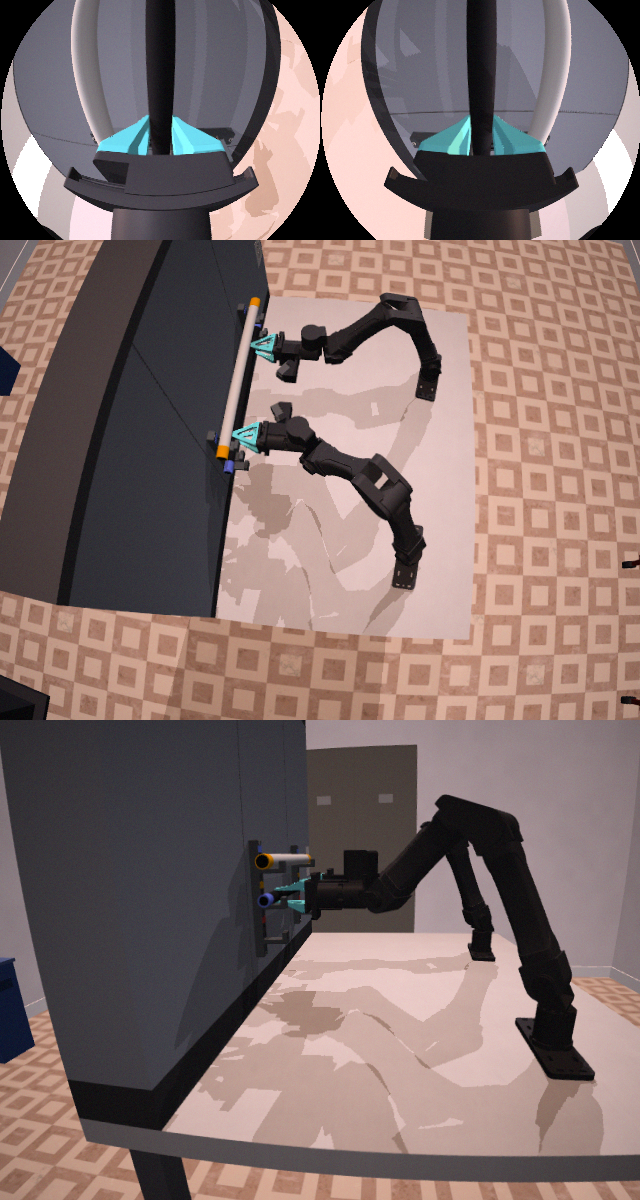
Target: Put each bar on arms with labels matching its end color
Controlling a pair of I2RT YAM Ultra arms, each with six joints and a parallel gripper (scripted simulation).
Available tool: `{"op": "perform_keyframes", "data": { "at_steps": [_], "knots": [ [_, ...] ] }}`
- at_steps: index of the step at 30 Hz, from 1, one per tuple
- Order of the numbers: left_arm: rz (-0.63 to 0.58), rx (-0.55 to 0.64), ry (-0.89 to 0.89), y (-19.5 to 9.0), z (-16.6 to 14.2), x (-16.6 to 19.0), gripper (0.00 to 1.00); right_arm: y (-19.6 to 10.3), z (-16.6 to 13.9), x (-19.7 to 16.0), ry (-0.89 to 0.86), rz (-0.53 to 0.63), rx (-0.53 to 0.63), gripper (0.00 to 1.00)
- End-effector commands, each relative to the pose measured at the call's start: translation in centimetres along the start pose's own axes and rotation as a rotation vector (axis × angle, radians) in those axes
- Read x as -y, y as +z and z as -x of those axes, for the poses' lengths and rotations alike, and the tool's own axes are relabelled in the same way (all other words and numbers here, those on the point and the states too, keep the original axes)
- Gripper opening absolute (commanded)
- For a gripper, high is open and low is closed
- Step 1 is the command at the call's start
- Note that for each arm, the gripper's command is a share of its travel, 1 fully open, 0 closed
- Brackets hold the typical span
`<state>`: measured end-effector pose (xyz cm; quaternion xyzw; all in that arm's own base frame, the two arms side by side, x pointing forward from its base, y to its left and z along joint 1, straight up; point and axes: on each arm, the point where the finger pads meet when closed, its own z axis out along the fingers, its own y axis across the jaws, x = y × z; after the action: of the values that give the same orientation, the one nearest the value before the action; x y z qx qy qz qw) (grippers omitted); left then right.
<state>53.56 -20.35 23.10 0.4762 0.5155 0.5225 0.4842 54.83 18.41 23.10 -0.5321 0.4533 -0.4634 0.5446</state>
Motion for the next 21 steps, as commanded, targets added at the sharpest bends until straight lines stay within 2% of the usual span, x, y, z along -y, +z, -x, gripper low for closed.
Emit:
{"op": "perform_keyframes", "data": {
  "at_steps": [1,21],
  "knots": [
    [-0.015,-0.003,0.002,0.30,-0.26,0.00,0.00,0.35,-0.20,0.04,0.000,0.022,0.001,0.00],
    [-0.015,-0.003,0.002,0.13,-0.26,0.00,0.00,0.18,-0.20,0.04,0.000,0.022,0.001,0.00]
  ]
}}
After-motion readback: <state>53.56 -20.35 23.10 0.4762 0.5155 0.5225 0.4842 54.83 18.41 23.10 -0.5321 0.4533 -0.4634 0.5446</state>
